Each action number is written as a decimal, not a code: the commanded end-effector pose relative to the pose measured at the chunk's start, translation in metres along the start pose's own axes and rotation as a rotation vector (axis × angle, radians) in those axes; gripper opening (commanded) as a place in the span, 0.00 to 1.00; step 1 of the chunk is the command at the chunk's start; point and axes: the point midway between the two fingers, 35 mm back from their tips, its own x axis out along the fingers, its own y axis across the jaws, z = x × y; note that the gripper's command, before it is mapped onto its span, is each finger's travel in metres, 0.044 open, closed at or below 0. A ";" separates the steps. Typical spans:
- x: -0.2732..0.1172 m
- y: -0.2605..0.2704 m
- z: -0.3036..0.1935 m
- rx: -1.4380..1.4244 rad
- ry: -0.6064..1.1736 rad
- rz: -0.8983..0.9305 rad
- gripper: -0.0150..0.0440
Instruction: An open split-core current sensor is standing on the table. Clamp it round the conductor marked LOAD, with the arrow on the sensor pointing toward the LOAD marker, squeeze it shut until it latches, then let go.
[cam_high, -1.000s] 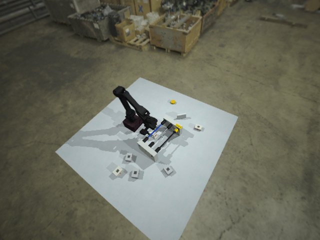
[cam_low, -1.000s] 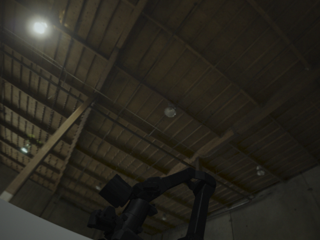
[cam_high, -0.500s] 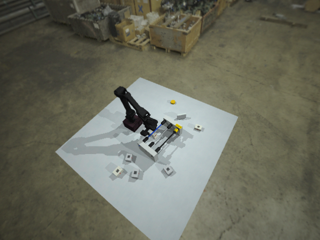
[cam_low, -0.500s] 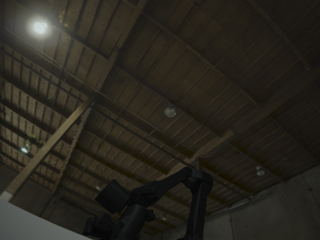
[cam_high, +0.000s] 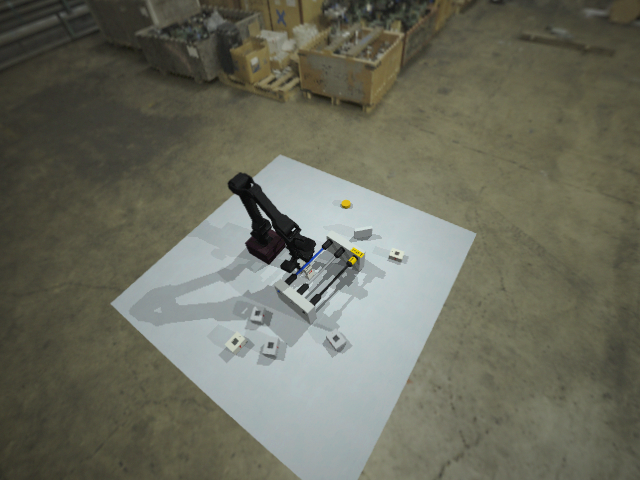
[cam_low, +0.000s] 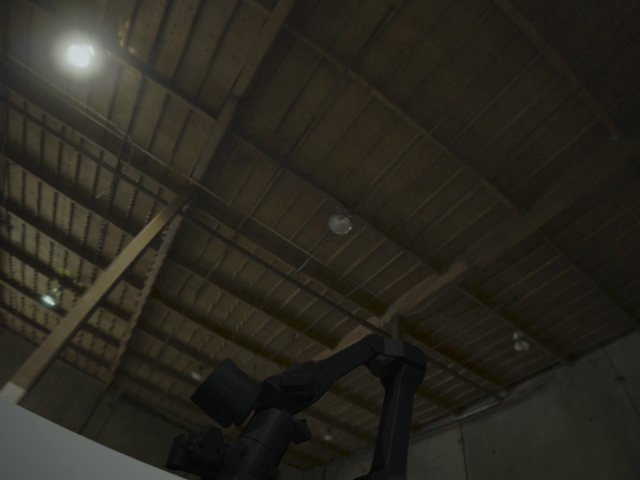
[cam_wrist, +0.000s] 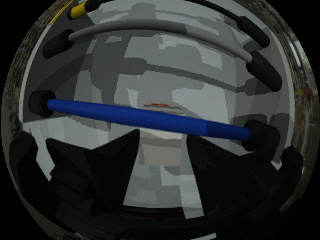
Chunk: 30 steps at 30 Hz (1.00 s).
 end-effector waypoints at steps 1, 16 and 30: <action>0.000 0.000 0.000 0.000 0.001 0.000 0.58; -0.006 0.001 -0.009 0.002 0.009 0.000 0.25; -0.019 0.005 -0.053 0.002 0.012 0.000 0.25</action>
